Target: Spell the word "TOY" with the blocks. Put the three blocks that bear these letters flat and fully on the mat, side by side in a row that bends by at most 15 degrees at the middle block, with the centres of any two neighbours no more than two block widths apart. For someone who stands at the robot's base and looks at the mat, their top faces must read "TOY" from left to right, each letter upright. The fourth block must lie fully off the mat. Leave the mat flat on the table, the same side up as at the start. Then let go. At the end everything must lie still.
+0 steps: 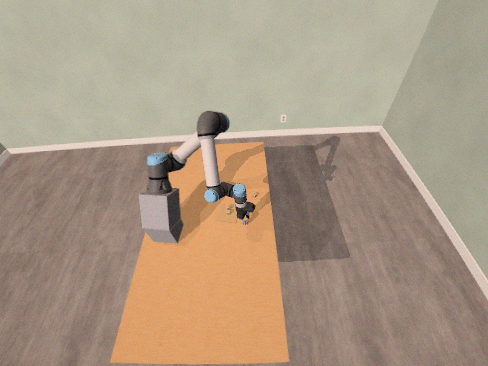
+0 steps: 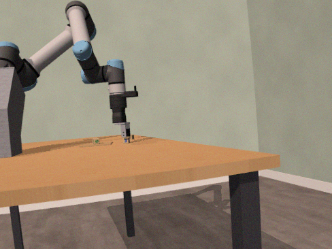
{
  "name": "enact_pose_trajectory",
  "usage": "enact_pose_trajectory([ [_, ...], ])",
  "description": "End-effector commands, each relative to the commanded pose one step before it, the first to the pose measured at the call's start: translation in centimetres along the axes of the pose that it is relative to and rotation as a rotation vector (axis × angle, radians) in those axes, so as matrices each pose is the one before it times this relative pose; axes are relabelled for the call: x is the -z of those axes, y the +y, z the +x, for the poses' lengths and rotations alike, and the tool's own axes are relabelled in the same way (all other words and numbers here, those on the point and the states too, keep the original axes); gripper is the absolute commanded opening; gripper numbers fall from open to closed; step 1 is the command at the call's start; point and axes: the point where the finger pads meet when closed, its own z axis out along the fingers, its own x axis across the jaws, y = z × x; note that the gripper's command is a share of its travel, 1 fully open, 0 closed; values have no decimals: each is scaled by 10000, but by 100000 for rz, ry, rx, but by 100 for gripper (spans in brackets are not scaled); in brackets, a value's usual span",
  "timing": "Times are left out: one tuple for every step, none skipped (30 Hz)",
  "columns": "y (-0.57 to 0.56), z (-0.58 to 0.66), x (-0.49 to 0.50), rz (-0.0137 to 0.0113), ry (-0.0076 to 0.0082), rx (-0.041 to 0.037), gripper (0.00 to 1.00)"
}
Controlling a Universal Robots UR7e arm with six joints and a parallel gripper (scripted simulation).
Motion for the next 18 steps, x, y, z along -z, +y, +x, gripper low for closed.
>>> enact_pose_trajectory([
  [-383,-16,-7095,92,-17,7,100],
  [5,1,-1983,0,0,0,100],
  [-6,-1,-2017,0,0,0,100],
  [0,0,0,0,0,0,100],
  [0,0,0,0,0,0,100],
  [5,1,-2020,0,0,0,100],
  [-5,-1,-1982,0,0,0,100],
  [2,0,-1913,0,0,0,100],
  [1,0,-1810,0,0,0,100],
  [-3,-1,-1676,0,0,0,100],
  [4,1,-1518,0,0,0,100],
  [0,0,-1336,0,0,0,100],
  [-3,-1,-1139,0,0,0,100],
  [0,0,-934,0,0,0,100],
  [2,0,-728,0,0,0,100],
  [2,0,-529,0,0,0,100],
  [2,0,-346,0,0,0,100],
  [1,0,-191,0,0,0,100],
])
